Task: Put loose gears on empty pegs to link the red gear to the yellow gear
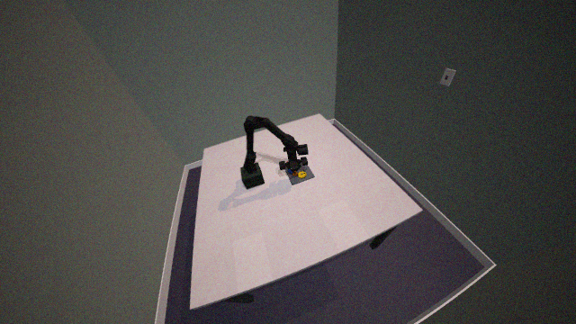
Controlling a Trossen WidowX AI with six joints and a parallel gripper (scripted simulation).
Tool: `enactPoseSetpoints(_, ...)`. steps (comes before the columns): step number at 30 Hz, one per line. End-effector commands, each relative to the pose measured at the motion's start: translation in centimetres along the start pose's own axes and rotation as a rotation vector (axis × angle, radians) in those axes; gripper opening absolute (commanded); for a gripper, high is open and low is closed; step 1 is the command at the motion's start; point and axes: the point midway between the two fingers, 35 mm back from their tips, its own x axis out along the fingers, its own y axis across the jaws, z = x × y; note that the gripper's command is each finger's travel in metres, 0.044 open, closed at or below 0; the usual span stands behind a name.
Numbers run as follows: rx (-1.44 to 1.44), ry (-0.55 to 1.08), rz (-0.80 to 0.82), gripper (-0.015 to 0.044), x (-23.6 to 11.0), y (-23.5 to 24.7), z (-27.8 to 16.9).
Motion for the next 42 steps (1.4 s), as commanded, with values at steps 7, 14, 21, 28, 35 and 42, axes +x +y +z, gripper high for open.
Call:
enactPoseSetpoints(7,-0.197,0.002,0.000,0.0000,0.11,-0.04,-0.13)
enactPoseSetpoints(14,-0.380,0.002,0.000,0.0000,0.18,-0.11,-0.08)
enactPoseSetpoints(21,-0.449,0.002,0.000,0.0000,0.34,-0.02,-0.04)
enactPoseSetpoints(28,-0.317,0.002,0.000,0.0000,0.49,-0.03,-0.13)
enactPoseSetpoints(35,-0.127,0.002,0.000,0.0000,0.63,-0.10,-0.11)
enactPoseSetpoints(42,0.041,0.002,0.000,0.0000,0.82,-0.03,-0.02)
